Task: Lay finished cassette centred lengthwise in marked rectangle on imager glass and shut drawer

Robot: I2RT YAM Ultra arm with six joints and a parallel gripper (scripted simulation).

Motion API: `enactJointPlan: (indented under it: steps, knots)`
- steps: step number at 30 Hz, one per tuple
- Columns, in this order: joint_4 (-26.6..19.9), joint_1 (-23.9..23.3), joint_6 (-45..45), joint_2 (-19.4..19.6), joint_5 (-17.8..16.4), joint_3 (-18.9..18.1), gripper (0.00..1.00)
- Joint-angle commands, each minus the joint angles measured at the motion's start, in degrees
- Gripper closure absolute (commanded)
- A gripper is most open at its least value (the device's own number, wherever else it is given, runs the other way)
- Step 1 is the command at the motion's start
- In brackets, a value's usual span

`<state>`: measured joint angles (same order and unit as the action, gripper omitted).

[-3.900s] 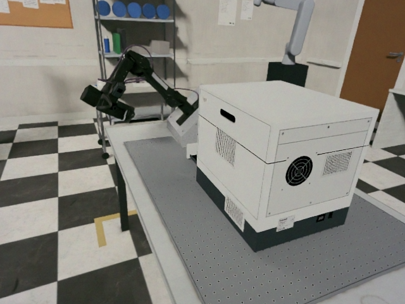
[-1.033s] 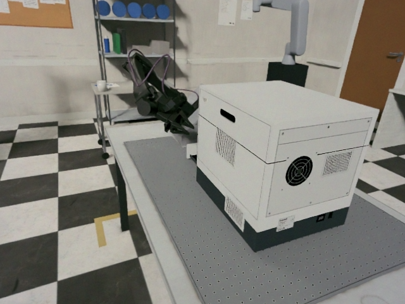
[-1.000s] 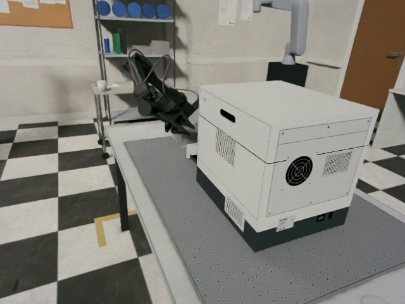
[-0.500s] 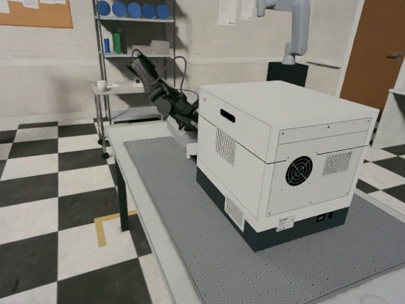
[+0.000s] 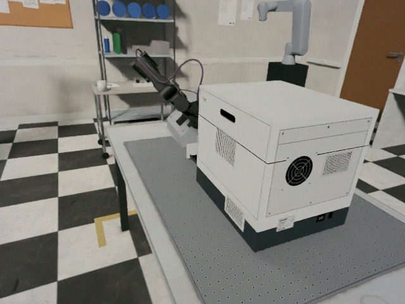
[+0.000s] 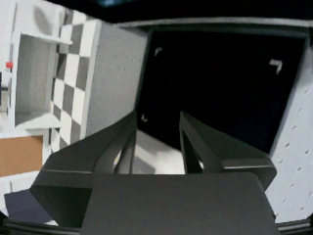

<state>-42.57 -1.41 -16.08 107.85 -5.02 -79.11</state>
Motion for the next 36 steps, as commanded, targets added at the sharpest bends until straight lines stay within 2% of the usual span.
enactJointPlan:
  steps: [1,3,4,5,6,8,9,10,11,12,13,14,15,17,19,20,21,24,25,33,34,36]
  knots:
    - [-2.4,3.0,4.4,1.1,3.4,-1.2,0.65]
    - [-3.8,3.9,6.0,1.8,4.7,-1.9,0.65]
    - [-3.7,4.2,6.3,1.7,5.0,1.2,0.65]
    - [-2.9,4.5,6.7,0.0,5.0,2.4,0.65]
    - [-4.0,5.4,8.0,1.7,6.5,2.2,0.65]
    - [-5.7,7.1,10.8,2.7,9.0,-0.4,0.65]
    - [-5.6,7.4,11.1,2.5,9.3,2.7,0.65]
    - [-5.3,7.6,11.4,2.3,9.3,3.5,0.65]
    - [-5.2,7.7,11.6,2.2,9.3,3.5,0.65]
    - [-6.2,8.6,12.9,2.8,10.7,3.4,0.65]
    - [-6.7,9.5,14.4,3.1,11.9,1.2,0.65]
    - [-7.7,10.4,15.8,3.6,13.2,1.0,0.65]
    - [-7.6,10.6,16.1,3.4,13.4,4.2,0.65]
    - [-9.0,12.5,19.0,4.1,16.2,2.8,0.65]
    - [-9.0,12.5,19.0,4.1,16.2,2.8,0.65]
    - [-10.1,13.5,20.8,4.9,17.4,1.9,0.65]
    - [-10.0,13.8,21.2,4.6,17.6,5.1,0.65]
    - [-12.2,16.6,25.3,5.5,21.8,5.7,0.65]
    - [-12.1,16.8,25.8,5.4,21.8,6.3,0.65]
    - [-17.4,25.0,37.8,7.3,32.9,9.6,0.65]
    - [-17.8,26.1,39.5,7.7,34.0,7.6,0.65]
    - [-17.8,26.1,39.5,7.7,34.0,7.6,0.65]
